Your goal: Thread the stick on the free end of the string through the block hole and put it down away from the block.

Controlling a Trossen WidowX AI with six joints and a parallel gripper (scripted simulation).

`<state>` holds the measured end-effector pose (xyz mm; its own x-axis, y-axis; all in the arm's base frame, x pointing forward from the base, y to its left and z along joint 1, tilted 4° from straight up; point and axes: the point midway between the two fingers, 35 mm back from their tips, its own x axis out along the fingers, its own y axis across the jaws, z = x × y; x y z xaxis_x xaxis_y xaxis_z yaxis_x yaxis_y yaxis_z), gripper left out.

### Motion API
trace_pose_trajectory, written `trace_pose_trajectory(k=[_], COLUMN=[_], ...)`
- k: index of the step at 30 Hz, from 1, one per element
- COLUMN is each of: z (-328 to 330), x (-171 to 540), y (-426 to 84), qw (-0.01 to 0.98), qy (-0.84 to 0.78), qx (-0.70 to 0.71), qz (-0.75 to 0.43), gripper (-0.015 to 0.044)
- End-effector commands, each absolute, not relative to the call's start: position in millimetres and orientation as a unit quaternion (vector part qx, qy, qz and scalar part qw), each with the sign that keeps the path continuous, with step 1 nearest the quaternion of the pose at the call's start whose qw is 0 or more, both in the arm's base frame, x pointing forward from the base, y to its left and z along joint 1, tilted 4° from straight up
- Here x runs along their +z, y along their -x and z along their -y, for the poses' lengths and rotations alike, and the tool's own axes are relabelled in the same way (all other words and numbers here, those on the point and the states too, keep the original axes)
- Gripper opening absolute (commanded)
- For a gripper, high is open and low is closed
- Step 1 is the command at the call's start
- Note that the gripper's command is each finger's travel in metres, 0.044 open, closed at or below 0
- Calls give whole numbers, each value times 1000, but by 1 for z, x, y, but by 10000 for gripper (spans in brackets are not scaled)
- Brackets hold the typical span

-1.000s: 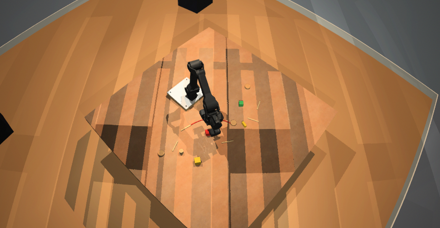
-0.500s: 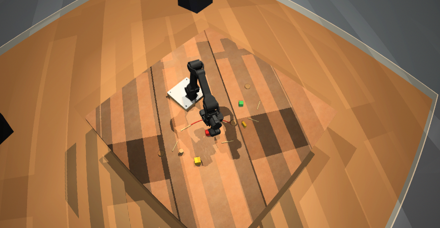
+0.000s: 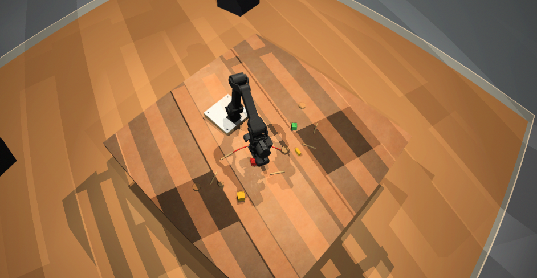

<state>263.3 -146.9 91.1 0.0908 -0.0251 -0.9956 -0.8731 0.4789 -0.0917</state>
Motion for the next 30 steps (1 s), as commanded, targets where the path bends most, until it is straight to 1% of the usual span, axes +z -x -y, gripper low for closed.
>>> trace_pose_trajectory(k=[1,15,24,25,26,30], z=[147,147,147,147,147,147], x=[91,91,91,91,91,91], y=[-263,-263,-263,-263,-263,-263], qw=[631,631,631,631,631,631], qy=[384,384,384,384,384,384], qx=[336,336,336,336,336,336], qz=[-584,-584,-585,-585,-585,-585], gripper=[0,0,236,244,244,139])
